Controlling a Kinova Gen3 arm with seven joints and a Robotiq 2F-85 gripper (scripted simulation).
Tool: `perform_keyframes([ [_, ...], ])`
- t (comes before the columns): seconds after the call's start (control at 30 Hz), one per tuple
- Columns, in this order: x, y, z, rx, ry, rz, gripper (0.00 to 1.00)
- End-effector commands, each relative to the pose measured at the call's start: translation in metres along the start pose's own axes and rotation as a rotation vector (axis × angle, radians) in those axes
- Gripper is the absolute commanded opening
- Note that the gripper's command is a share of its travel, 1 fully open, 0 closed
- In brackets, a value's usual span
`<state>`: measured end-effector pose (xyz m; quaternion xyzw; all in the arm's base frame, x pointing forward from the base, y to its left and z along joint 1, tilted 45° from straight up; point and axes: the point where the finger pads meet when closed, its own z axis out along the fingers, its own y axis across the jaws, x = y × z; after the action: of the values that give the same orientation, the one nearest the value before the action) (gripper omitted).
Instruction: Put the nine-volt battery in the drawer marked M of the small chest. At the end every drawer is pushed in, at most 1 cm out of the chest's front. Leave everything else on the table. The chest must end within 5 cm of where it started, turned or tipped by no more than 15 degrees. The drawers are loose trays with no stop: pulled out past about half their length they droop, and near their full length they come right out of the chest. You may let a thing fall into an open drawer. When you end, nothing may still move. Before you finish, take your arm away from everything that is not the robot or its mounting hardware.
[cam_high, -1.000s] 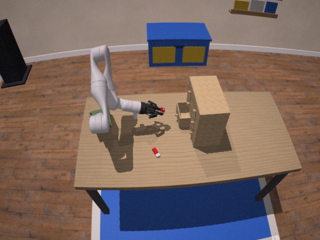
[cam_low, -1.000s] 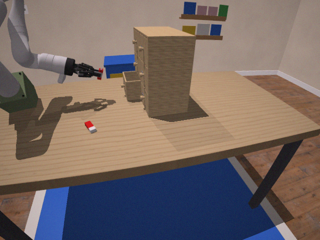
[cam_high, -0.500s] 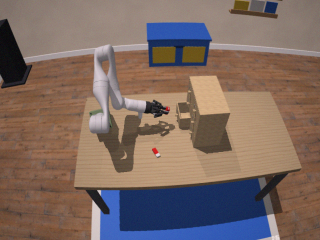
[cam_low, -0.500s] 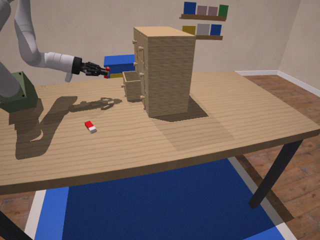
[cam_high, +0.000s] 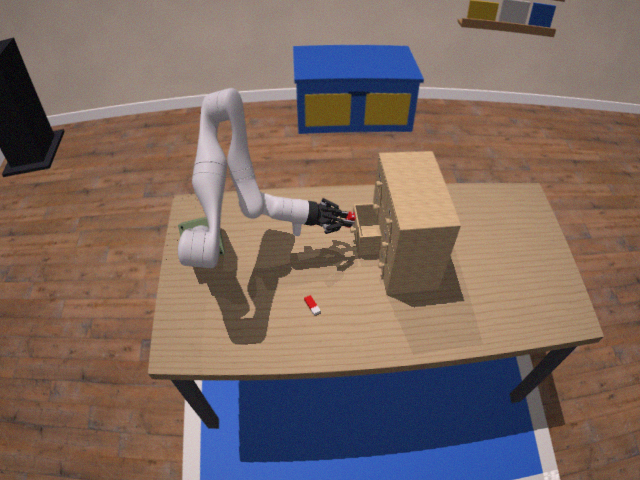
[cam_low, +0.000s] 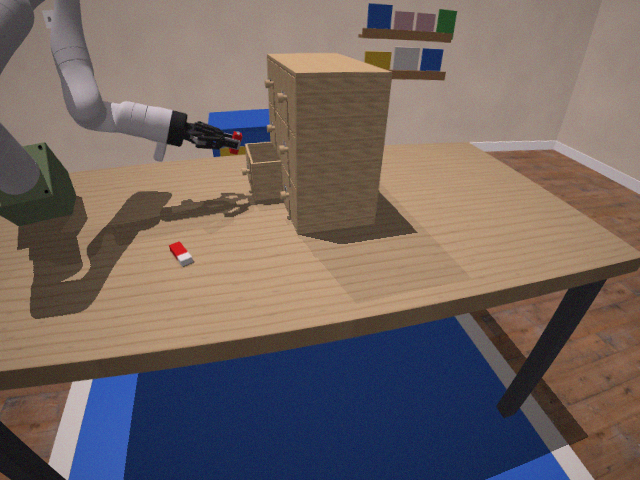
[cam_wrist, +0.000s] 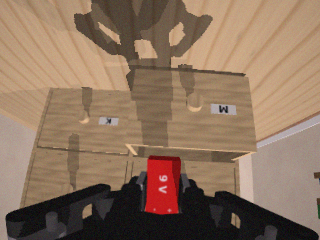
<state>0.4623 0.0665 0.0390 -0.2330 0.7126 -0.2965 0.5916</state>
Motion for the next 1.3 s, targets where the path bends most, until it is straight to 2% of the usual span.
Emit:
perform_keyframes([
  [0.0,0.000,-0.004,0.009,0.011,0.006,0.014,0.23],
  [0.53,-0.017,-0.005,0.054,0.011,0.006,0.014,0.23],
  [0.83,-0.019,-0.005,0.062,0.011,0.006,0.014,0.23],
  [1.27,-0.020,-0.005,0.063,0.011,0.006,0.014,0.23],
])
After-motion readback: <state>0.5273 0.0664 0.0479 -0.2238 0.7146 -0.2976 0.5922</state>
